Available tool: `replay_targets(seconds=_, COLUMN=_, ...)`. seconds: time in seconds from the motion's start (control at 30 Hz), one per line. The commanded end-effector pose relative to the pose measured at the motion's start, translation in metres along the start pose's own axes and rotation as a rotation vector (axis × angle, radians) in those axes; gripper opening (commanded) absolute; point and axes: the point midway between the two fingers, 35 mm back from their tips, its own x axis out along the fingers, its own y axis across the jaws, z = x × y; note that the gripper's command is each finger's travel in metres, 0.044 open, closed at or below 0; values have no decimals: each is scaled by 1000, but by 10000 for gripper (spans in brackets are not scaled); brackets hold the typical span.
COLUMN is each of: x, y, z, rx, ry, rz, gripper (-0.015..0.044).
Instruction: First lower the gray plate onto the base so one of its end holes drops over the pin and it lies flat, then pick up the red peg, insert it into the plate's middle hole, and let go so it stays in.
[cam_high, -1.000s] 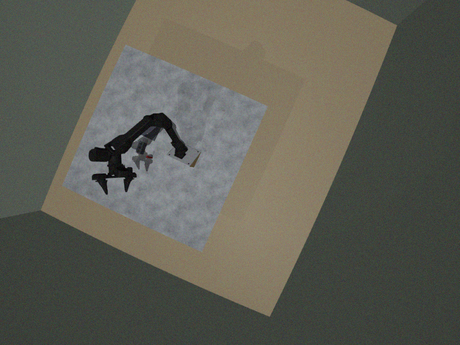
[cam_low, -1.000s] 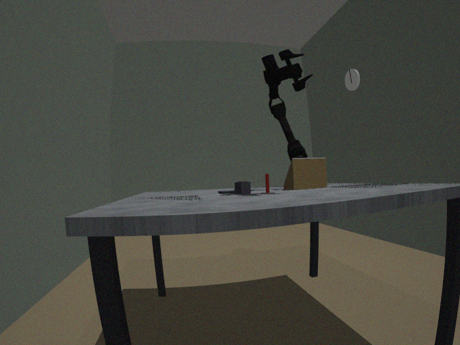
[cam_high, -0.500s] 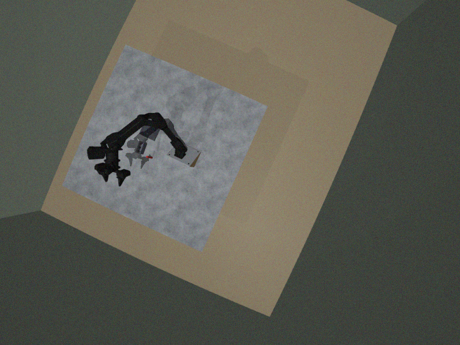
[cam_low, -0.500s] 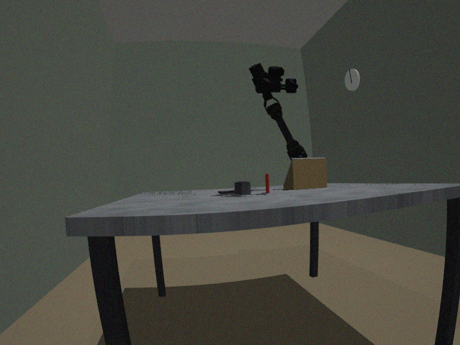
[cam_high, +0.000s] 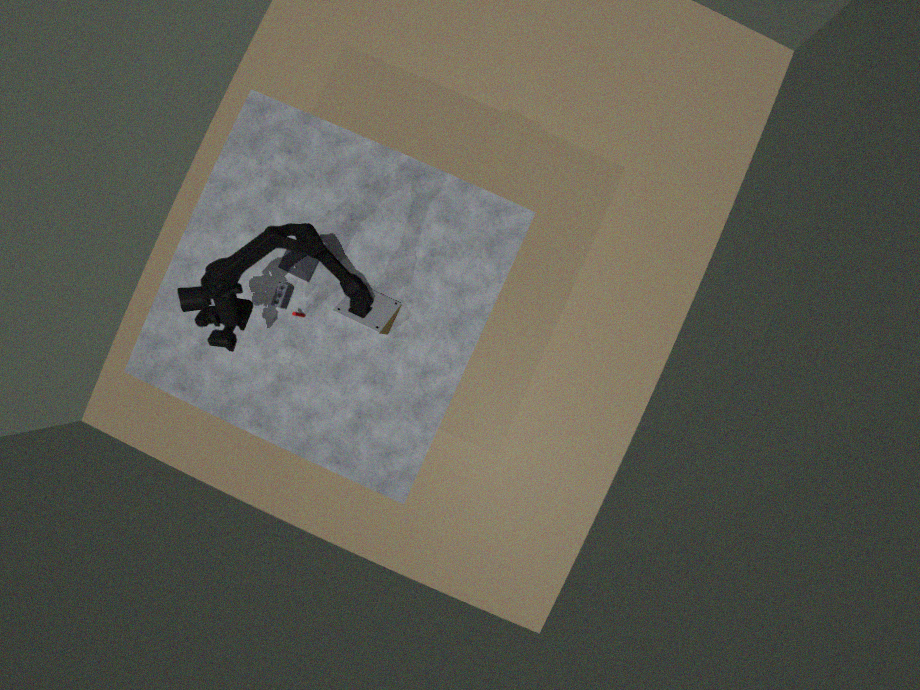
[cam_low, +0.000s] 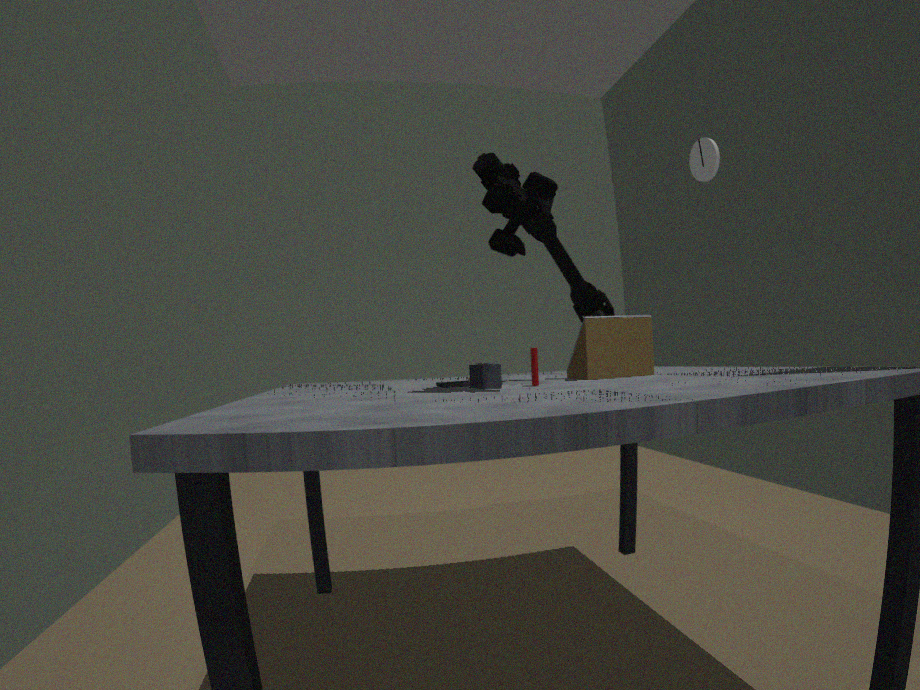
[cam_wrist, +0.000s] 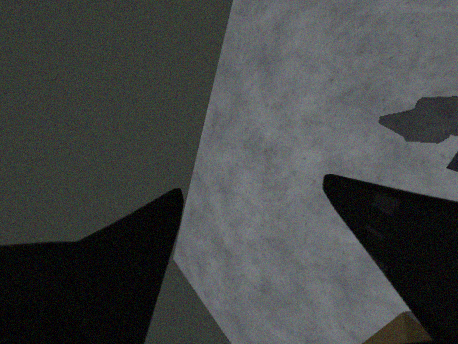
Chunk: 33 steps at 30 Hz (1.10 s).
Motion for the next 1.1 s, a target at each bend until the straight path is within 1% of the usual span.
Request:
replay_targets(seconds=0.0, x=6, y=-79, z=2, rx=679, ry=-33, rz=-294, gripper=440)
replay_targets(seconds=0.13, x=4, y=-113, z=-1, rx=968, ry=-95, rz=-422, gripper=440)
replay_targets(seconds=0.27, x=1, y=-146, z=-5, rx=1242, ry=-190, rz=-546, gripper=440)
replay_targets(seconds=0.4, x=-5, y=-177, z=-9, rx=1499, ry=-320, rz=-661, gripper=440)
replay_targets(seconds=0.53, x=-12, y=-207, z=-13, rx=1732, ry=-486, rz=-760, gripper=440)
replay_targets(seconds=0.6, x=-14, y=-211, z=-14, rx=1766, ry=-515, rz=-773, gripper=440)
replay_targets(seconds=1.07, x=-10, y=-213, z=-11, rx=1766, ry=-515, rz=-773, gripper=440)
